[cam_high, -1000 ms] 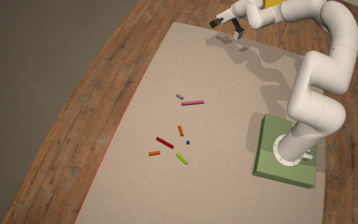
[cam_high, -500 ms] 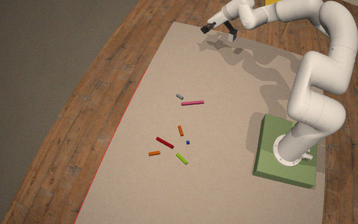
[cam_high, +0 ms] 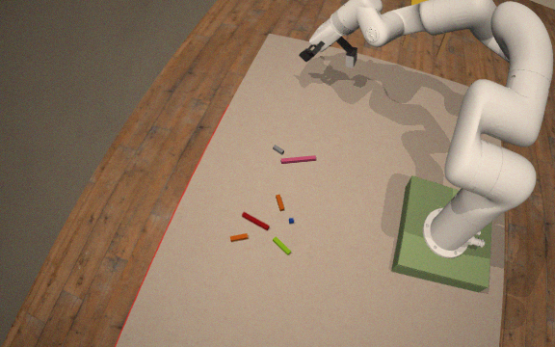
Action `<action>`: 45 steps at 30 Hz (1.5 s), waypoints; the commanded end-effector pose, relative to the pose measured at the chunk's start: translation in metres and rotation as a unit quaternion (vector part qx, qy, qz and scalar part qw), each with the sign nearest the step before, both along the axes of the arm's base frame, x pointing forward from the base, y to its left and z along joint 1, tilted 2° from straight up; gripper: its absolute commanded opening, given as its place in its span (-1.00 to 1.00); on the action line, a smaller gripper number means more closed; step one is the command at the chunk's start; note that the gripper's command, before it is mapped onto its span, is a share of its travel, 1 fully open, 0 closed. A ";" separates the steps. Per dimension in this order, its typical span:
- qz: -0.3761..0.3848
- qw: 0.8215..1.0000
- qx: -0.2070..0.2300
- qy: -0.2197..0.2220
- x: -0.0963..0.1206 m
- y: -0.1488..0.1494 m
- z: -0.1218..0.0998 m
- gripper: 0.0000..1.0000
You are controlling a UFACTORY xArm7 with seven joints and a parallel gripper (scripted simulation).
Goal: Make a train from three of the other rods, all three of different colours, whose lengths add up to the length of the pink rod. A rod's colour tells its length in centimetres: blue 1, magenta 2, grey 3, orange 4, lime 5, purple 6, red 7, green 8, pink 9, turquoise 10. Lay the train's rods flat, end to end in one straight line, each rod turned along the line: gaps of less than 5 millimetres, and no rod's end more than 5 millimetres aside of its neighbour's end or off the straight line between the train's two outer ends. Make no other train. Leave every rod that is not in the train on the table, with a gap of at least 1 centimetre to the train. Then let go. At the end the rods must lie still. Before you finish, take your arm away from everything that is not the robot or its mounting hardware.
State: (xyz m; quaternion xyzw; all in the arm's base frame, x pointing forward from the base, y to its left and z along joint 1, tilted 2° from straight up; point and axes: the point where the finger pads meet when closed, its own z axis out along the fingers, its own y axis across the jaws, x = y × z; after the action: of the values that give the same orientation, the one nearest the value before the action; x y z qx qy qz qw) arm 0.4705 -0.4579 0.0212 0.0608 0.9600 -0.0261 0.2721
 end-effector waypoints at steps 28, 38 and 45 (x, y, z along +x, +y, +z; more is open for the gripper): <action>0.193 0.981 -0.018 0.031 0.043 0.096 -0.001 1.00; 0.282 0.958 -0.030 0.044 0.055 0.141 -0.002 1.00; 0.282 0.958 -0.030 0.044 0.055 0.141 -0.002 1.00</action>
State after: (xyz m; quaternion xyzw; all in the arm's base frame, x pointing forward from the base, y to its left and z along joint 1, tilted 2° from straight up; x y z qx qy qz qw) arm 0.5243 -0.3163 0.0174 -0.2192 0.9485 0.0210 0.2278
